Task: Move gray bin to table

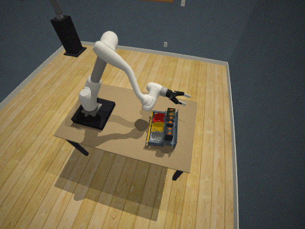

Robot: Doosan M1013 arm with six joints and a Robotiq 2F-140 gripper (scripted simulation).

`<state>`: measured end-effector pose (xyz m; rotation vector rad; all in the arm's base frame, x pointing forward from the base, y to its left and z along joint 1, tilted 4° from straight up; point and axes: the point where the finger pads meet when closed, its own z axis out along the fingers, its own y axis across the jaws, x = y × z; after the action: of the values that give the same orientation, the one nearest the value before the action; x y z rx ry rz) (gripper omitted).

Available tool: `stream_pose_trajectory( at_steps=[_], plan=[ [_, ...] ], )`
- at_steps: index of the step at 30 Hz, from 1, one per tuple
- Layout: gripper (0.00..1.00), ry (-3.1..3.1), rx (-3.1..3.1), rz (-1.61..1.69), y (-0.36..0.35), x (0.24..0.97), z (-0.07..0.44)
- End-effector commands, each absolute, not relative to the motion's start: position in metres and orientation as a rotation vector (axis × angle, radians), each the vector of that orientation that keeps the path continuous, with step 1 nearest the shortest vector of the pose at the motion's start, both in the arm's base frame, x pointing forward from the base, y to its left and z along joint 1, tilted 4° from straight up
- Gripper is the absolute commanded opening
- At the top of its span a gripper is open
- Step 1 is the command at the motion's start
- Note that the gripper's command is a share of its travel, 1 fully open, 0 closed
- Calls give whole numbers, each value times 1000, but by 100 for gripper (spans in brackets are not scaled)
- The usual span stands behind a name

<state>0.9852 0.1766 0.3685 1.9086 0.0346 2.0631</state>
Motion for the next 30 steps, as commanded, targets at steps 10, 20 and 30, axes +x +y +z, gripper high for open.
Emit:
stream_pose_trajectory(
  at_steps=[10, 20, 30],
  plan=[
    [100, 34, 1909, 2063, 177, 985, 369],
    [100, 34, 1909, 2063, 177, 985, 369],
    [57, 34, 1909, 2063, 168, 936, 365]
  ],
)
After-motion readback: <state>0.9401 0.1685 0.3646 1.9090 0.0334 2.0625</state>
